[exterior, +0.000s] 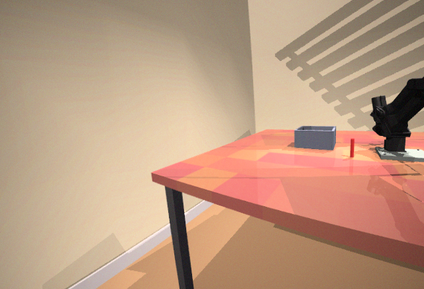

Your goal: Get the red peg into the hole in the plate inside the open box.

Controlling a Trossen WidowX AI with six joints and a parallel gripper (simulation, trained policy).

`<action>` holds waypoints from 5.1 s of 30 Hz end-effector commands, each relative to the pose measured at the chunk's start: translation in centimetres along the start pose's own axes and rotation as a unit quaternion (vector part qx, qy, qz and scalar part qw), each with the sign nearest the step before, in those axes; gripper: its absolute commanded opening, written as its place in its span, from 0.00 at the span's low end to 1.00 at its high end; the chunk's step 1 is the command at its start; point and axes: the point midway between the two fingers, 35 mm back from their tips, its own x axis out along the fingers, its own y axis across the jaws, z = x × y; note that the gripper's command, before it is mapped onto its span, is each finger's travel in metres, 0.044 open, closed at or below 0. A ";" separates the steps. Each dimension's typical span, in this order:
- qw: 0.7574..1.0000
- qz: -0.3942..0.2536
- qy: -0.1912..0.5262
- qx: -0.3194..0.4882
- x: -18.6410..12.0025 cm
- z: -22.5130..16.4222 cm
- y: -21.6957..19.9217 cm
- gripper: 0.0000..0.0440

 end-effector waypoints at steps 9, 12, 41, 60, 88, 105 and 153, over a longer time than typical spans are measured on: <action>0.994 0.080 -0.076 0.009 -1.9 6.1 1.7 1.00; 0.987 0.122 -0.104 0.022 -3.3 8.5 2.6 1.00; 0.829 0.550 -0.103 -0.021 -25.9 14.5 10.6 1.00; 0.760 0.626 0.104 -0.140 -37.3 3.4 7.0 1.00; 0.767 0.591 0.170 -0.183 -39.8 -8.6 8.8 1.00; 0.787 0.558 0.164 -0.204 -38.0 -11.1 11.5 0.25; 0.818 0.558 0.140 0.014 -36.8 9.0 10.8 0.00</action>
